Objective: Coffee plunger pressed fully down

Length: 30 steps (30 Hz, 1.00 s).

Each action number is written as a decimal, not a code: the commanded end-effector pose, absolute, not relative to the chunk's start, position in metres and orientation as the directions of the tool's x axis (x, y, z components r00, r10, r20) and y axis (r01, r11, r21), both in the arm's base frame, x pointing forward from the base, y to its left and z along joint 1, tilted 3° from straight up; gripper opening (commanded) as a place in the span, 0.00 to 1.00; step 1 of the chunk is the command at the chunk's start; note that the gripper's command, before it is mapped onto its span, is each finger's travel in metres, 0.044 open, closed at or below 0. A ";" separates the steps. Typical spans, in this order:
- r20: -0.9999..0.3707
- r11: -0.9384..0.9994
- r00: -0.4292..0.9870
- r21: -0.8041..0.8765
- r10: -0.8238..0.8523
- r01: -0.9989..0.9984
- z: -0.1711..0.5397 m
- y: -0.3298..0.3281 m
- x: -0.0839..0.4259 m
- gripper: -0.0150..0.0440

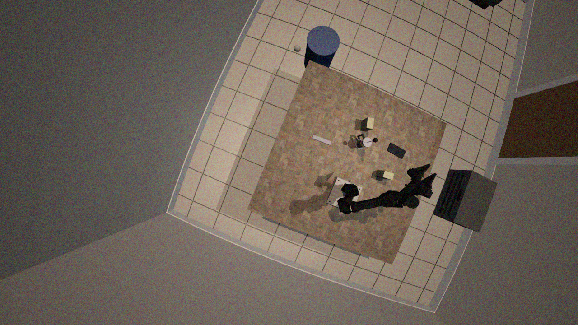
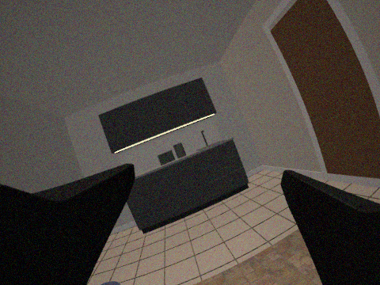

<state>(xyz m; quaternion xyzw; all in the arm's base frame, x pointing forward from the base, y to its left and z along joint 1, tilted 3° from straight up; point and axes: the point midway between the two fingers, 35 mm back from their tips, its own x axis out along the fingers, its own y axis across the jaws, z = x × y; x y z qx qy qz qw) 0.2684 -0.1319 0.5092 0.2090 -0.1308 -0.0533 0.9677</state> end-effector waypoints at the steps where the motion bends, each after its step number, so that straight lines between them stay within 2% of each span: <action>1: 0.092 0.914 0.992 0.404 -0.088 0.044 0.470 -0.102 0.301 1.00; 8: -0.203 0.956 0.977 0.293 0.072 -0.010 0.392 -0.026 0.327 1.00; 16: -0.501 0.978 0.841 0.055 0.202 -0.202 0.315 0.056 0.314 1.00; 30: -0.524 0.976 0.828 0.032 0.199 -0.215 0.250 0.061 0.314 1.00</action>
